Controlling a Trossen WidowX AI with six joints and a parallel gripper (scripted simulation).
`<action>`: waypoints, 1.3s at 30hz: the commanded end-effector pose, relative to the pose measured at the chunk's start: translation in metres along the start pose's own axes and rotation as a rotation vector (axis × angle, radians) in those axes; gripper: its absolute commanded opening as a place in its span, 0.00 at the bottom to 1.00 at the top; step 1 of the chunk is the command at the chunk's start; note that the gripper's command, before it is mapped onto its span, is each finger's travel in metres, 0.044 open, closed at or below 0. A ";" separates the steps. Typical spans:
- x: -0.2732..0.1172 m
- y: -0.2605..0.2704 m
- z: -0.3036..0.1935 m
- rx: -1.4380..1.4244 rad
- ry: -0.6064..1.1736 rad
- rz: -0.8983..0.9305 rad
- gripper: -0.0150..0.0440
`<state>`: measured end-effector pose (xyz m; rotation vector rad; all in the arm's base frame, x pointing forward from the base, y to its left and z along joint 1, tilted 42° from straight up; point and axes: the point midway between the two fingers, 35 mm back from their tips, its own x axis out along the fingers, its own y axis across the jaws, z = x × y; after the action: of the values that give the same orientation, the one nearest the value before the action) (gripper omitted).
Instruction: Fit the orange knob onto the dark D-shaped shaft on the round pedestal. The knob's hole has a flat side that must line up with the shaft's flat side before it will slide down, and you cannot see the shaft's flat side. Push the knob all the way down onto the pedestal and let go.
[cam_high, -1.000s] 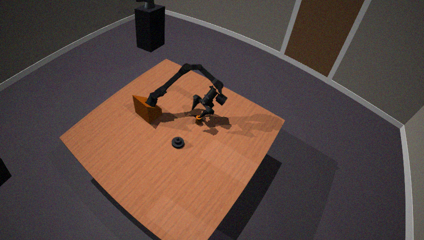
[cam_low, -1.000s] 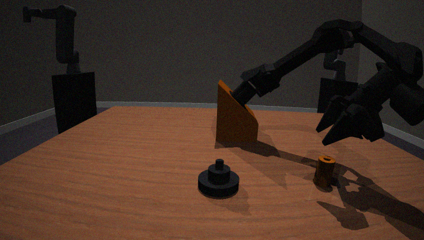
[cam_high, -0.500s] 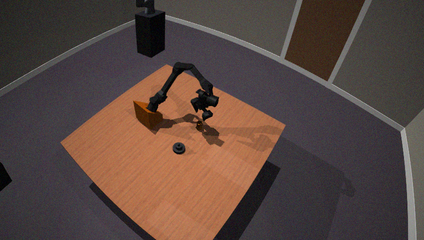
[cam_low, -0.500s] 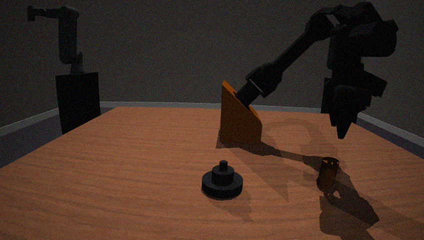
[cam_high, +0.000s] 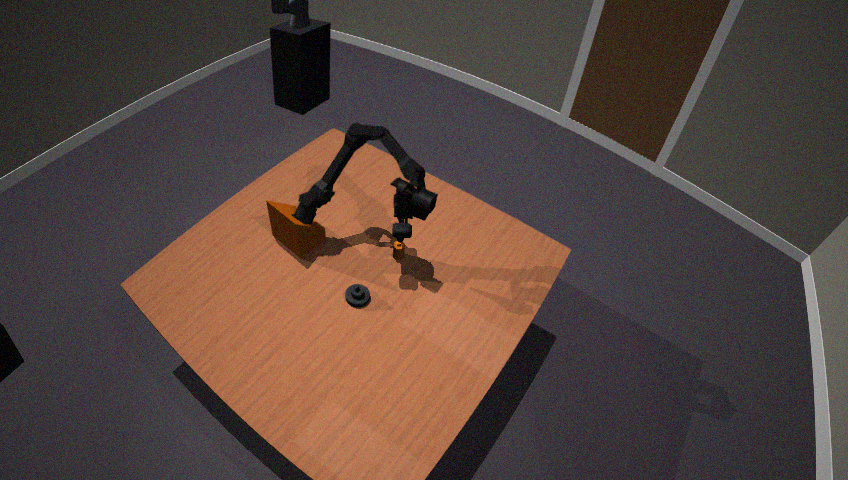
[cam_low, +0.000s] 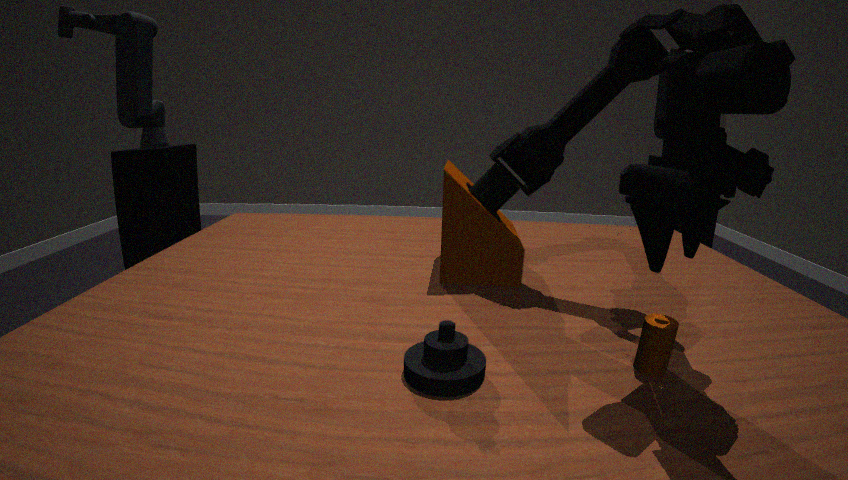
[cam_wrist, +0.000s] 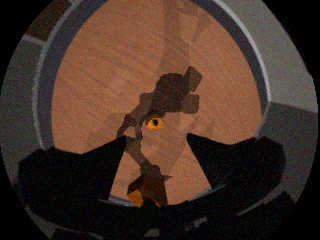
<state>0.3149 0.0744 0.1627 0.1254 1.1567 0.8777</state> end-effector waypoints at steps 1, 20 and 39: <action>0.000 0.000 0.000 0.616 -0.002 0.004 1.00; 0.035 0.001 0.000 0.682 -0.002 0.005 1.00; 0.062 0.000 0.001 0.681 -0.002 0.005 1.00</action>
<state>0.3240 0.1124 0.1237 0.6817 1.4035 0.4621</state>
